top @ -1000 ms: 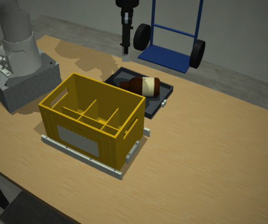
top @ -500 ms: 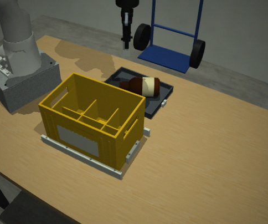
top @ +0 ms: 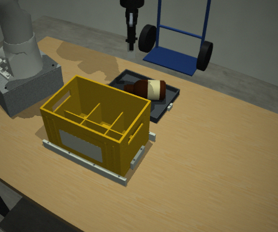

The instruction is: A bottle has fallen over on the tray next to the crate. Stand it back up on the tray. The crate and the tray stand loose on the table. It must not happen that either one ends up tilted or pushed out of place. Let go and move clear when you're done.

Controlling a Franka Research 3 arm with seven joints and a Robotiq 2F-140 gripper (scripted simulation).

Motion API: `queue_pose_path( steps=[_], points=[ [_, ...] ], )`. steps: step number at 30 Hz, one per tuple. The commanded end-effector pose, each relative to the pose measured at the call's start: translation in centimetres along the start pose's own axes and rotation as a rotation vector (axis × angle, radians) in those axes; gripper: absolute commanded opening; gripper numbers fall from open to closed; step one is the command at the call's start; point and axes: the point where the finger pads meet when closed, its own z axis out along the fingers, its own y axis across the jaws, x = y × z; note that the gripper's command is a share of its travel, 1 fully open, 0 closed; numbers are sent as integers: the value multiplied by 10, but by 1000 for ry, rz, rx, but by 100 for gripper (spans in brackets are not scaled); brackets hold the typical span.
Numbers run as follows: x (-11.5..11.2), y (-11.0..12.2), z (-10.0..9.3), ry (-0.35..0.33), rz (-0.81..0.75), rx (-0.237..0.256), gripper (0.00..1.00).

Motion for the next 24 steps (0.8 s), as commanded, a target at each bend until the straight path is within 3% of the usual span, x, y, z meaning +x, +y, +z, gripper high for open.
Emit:
queue_pose_path(
  steps=[1, 9, 10, 24],
  points=[
    [1, 0, 0, 1, 7, -2, 0],
    [1, 0, 0, 1, 7, -2, 0],
    [1, 0, 0, 1, 7, -2, 38],
    [1, 0, 0, 1, 7, -2, 38]
  ],
)
